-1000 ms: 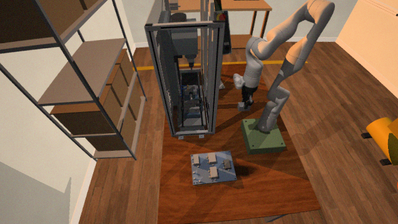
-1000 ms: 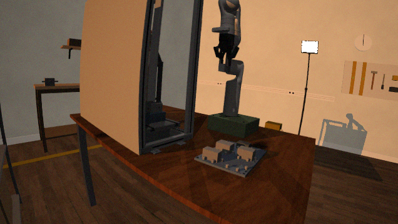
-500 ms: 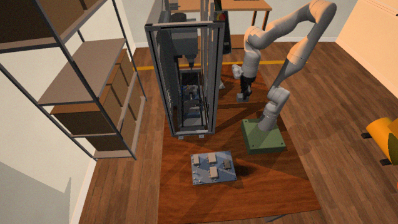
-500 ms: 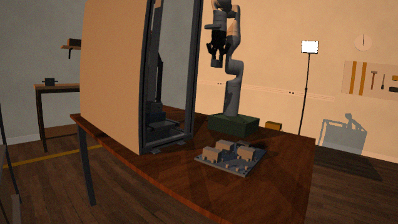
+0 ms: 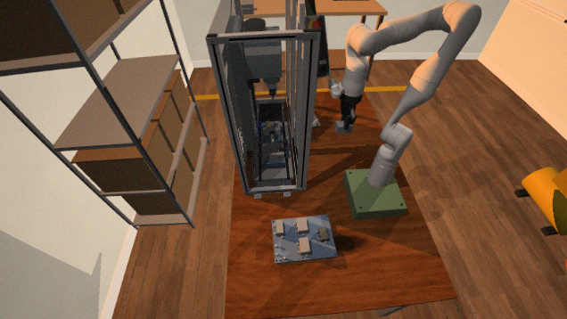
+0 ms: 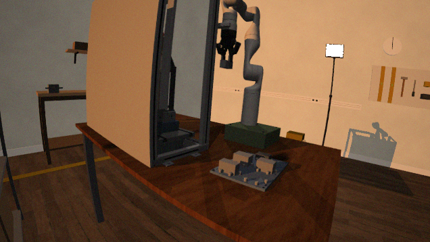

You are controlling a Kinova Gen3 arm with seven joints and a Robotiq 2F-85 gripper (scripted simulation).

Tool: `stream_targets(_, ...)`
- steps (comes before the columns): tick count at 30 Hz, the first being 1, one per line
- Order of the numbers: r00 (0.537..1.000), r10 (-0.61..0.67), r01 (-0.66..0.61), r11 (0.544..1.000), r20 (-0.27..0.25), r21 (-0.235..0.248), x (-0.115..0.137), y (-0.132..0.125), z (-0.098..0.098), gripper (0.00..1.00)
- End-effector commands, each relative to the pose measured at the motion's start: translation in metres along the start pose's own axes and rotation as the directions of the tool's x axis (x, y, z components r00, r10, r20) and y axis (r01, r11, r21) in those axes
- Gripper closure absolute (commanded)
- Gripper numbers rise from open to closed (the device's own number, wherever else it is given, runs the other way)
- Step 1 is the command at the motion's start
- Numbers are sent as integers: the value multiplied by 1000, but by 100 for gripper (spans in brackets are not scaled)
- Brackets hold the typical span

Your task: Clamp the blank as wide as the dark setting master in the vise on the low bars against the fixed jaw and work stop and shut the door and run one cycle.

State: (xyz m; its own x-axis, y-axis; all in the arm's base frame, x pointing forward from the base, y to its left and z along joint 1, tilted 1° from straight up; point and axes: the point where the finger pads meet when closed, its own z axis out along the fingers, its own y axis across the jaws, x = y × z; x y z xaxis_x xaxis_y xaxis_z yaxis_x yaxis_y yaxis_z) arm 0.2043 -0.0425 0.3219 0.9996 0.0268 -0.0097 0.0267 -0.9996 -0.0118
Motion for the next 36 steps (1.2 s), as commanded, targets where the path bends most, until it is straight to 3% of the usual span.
stream_targets(1,1000,0,0,1000,-1,0,0,0,0,90)
stream_targets(3,1000,0,0,1000,-1,0,0,0,0,90)
stream_targets(8,1000,0,0,1000,-1,0,0,46,-20,90)
stream_targets(20,1000,0,0,1000,-1,0,0,46,-20,90)
stream_targets(25,1000,0,0,1000,-1,0,0,92,-41,90)
stream_targets(36,1000,0,0,1000,-1,0,0,92,-41,90)
